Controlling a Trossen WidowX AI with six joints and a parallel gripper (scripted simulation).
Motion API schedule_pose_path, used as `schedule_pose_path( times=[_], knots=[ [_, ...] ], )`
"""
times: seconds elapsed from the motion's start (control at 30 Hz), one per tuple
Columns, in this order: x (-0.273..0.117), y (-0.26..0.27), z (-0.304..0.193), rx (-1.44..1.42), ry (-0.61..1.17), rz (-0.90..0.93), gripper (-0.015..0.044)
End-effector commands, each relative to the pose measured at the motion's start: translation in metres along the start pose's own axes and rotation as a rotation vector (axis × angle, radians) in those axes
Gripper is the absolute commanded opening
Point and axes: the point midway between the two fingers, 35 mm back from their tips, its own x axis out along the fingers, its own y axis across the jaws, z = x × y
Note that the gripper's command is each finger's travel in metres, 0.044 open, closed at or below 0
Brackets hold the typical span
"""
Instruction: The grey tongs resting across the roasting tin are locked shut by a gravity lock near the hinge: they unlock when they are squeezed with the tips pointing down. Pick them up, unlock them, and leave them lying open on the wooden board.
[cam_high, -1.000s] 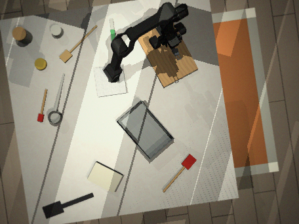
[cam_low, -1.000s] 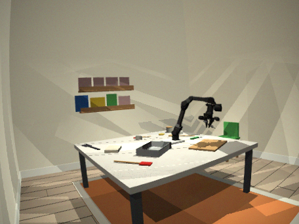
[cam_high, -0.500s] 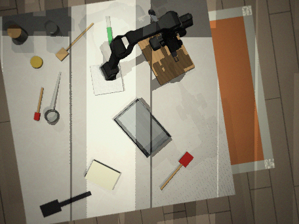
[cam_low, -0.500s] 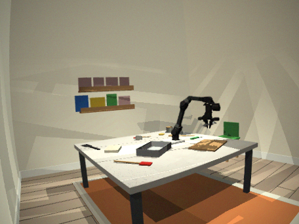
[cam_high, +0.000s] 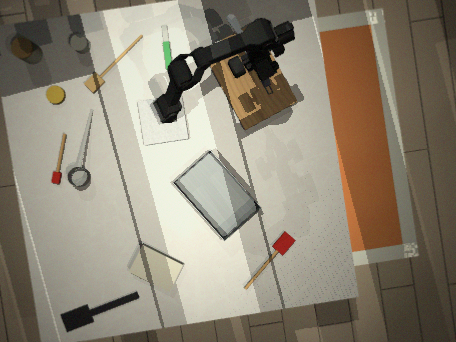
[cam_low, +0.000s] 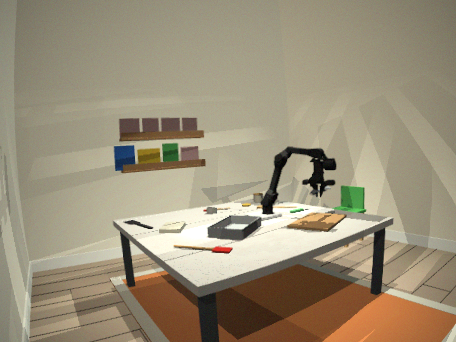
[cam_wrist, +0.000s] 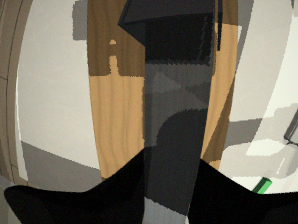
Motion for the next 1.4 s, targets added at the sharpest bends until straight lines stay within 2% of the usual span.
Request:
schedule_pose_path(
  times=[0.0, 1.37],
  knots=[
    [0.006, 0.001, -0.001, -0.005, 0.007, 0.004, -0.015],
    [0.073, 0.003, -0.001, -0.005, 0.007, 0.004, -0.015]
  ],
)
